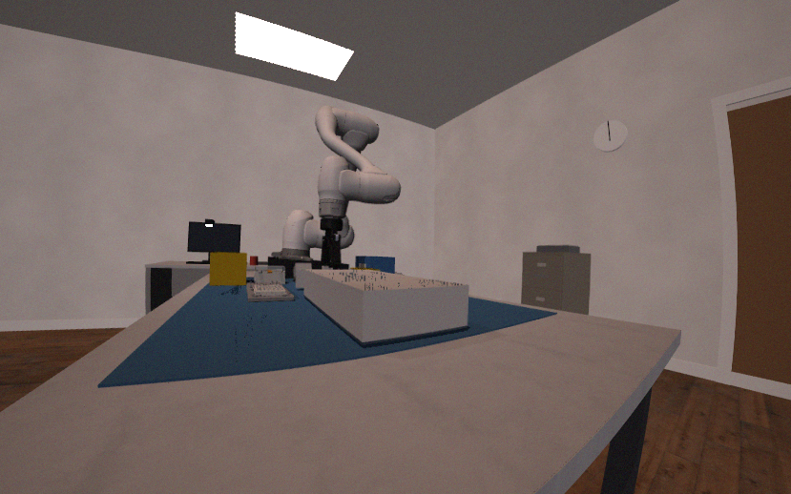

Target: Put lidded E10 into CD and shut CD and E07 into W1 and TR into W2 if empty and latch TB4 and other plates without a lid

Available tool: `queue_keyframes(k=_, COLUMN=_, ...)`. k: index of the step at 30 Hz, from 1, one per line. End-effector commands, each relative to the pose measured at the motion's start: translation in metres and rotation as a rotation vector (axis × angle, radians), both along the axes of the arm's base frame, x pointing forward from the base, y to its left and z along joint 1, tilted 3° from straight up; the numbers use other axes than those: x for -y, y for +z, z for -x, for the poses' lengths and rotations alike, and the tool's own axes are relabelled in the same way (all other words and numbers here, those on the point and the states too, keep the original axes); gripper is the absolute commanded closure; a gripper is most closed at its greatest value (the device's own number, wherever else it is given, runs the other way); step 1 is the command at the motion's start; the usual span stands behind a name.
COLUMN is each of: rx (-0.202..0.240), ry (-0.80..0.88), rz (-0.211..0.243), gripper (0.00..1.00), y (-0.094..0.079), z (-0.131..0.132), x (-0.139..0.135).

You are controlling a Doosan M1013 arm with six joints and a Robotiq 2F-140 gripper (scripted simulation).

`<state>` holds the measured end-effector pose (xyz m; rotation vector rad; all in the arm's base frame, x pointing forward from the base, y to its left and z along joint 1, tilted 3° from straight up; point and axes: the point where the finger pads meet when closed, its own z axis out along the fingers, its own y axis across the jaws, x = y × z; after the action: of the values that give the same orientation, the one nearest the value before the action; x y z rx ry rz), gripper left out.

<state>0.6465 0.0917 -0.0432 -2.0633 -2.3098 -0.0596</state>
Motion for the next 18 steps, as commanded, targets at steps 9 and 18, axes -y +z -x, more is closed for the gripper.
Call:
queue_keyframes(k=9, rx=0.000, ry=0.000, rz=0.000, gripper=0.34, y=0.013, z=0.000, x=0.001)
queue_keyframes(k=18, rx=0.000, ry=0.000, rz=0.000, gripper=0.34, y=0.025, z=0.000, x=0.001)
